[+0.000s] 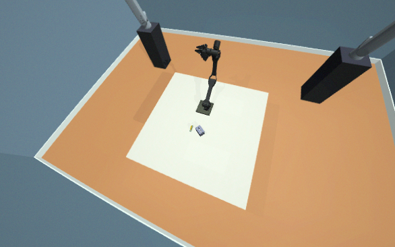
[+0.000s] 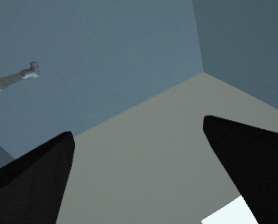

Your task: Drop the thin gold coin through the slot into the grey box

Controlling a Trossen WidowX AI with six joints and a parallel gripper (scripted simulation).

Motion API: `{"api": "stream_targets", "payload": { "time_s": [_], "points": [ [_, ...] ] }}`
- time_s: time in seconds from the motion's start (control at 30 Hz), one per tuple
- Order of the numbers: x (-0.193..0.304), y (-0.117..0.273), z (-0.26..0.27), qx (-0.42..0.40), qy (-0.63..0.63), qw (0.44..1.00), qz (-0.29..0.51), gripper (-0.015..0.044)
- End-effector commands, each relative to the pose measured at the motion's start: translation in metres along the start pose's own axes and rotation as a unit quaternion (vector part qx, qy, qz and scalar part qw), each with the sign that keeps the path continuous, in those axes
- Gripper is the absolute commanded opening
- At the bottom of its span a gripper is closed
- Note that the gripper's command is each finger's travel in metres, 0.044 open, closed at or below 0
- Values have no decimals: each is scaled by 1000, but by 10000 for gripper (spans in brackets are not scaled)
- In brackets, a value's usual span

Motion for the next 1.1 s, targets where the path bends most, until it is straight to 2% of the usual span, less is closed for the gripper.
{"api": "stream_targets", "payload": {
  "time_s": [0.0,0.13,0.27,0.5,0.63,0.7,0.87,0.97,1.07],
  "points": [
    [1,0,-3,2,8,1000,1,374],
    [12,-8,-61,36,161,986,12,269],
    [15,-16,-128,77,329,941,27,164],
    [-6,-30,-246,168,582,792,69,161],
    [-23,-33,-289,203,665,713,87,161],
    [-36,-34,-315,222,713,657,98,161],
    [-87,-38,-384,284,825,471,131,161],
    [-124,-39,-418,322,866,351,154,161],
    [-158,-44,-445,347,884,260,177,161]
  ]
}}
Point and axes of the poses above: the point midway between the two fingers, 35 mm back from their tips, its own y axis back along the fingers, its own z axis across the jaws, x = y × z, the point moved 2 cm from there along y, back along the fingers, and after that the axes turned 1 degree about y, right-handed, at the moved point
